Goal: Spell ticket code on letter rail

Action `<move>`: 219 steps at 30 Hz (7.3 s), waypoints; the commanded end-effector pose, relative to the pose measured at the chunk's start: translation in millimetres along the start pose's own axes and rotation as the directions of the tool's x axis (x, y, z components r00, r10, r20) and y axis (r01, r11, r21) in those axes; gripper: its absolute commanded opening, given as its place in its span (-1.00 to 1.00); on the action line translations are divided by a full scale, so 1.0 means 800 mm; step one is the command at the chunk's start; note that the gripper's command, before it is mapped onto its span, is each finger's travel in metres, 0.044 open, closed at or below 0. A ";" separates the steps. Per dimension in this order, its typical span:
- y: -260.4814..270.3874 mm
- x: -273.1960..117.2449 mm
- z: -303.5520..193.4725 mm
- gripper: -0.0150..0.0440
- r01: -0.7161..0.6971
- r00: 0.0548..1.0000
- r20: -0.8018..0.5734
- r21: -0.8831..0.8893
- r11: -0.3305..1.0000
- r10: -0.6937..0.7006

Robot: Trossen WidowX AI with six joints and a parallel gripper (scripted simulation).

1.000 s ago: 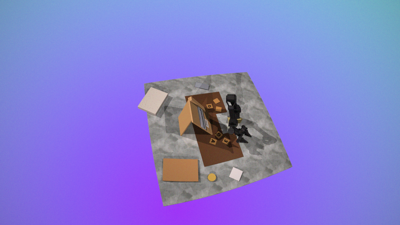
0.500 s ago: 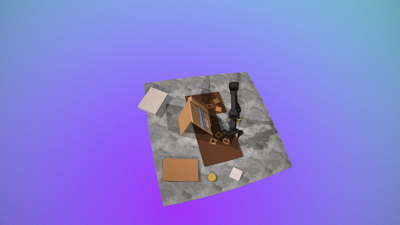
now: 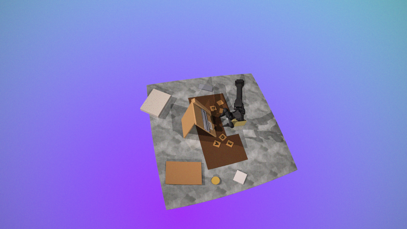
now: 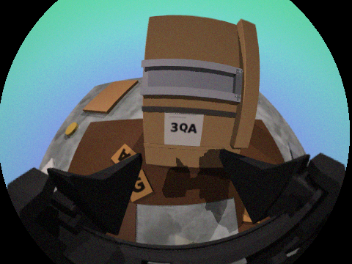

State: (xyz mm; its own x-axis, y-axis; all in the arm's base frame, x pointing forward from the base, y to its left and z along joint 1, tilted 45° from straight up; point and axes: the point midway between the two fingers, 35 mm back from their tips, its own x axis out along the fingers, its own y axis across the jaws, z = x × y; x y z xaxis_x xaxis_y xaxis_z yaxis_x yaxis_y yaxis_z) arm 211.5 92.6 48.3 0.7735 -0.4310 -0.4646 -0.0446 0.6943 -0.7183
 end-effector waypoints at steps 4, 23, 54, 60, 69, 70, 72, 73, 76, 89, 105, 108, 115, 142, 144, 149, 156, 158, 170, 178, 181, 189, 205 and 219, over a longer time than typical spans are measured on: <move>-0.016 -0.005 0.008 1.00 0.053 0.998 0.038 0.046 0.998 -0.055; -0.028 -0.040 0.115 1.00 -0.115 0.993 -0.085 -0.598 0.793 0.080; -0.072 -0.104 0.204 1.00 -0.246 0.945 -0.226 -0.968 0.055 0.236; -0.060 -0.108 0.204 1.00 -0.245 0.945 -0.226 -0.968 0.055 0.236; -0.037 -0.092 0.201 0.73 -0.275 0.935 -0.272 -0.961 -0.021 0.226; -0.022 -0.080 0.198 0.66 -0.295 0.927 -0.304 -0.953 -0.073 0.218; 0.008 -0.055 0.188 0.66 -0.336 0.908 -0.368 -0.925 -0.175 0.201; 0.023 -0.042 0.182 0.66 -0.356 0.896 -0.399 -0.907 -0.225 0.193; 0.065 -0.004 0.157 0.66 -0.410 0.855 -0.492 -0.835 -0.368 0.164; 0.186 0.124 -0.001 0.66 -0.445 0.623 -0.781 -0.388 -0.807 0.032; 0.182 0.151 -0.027 0.66 -0.446 0.624 -0.781 -0.388 -0.807 0.031; 0.182 0.154 -0.031 0.66 -0.446 0.624 -0.781 -0.388 -0.807 0.030; 0.182 0.157 -0.035 0.66 -0.446 0.624 -0.781 -0.388 -0.807 0.030; 0.182 0.168 -0.050 0.28 -0.447 0.624 -0.781 -0.387 -0.806 0.030; 0.182 0.168 -0.050 0.23 -0.447 0.624 -0.781 -0.387 -0.806 0.030; 0.182 0.164 -0.047 -0.21 -0.447 0.624 -0.781 -0.387 -0.807 0.030; 0.181 0.161 -0.043 -0.49 -0.447 0.624 -0.781 -0.387 -0.807 0.030; 0.181 0.161 -0.042 -0.49 -0.446 0.624 -0.781 -0.387 -0.807 0.030; 0.178 0.156 -0.036 -0.49 -0.446 0.624 -0.781 -0.387 -0.807 0.030; 0.176 0.153 -0.031 -0.49 -0.446 0.624 -0.781 -0.387 -0.807 0.030; 0.175 0.152 -0.030 -0.49 -0.446 0.624 -0.781 -0.387 -0.807 0.030; 0.174 0.149 -0.026 -0.49 -0.446 0.624 -0.781 -0.387 -0.807 0.030; 0.172 0.147 -0.021 -0.49 -0.455 0.630 -0.776 -0.397 -0.797 0.027; 0.186 0.159 0.006 -0.49 -0.552 0.756 -0.653 -0.674 -0.490 0.047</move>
State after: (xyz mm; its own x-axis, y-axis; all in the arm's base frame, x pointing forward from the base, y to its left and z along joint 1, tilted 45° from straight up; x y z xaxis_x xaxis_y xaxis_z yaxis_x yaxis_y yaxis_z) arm 302.5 139.0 -116.9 0.1311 -0.6772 -0.7240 -0.7967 -0.5066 0.3296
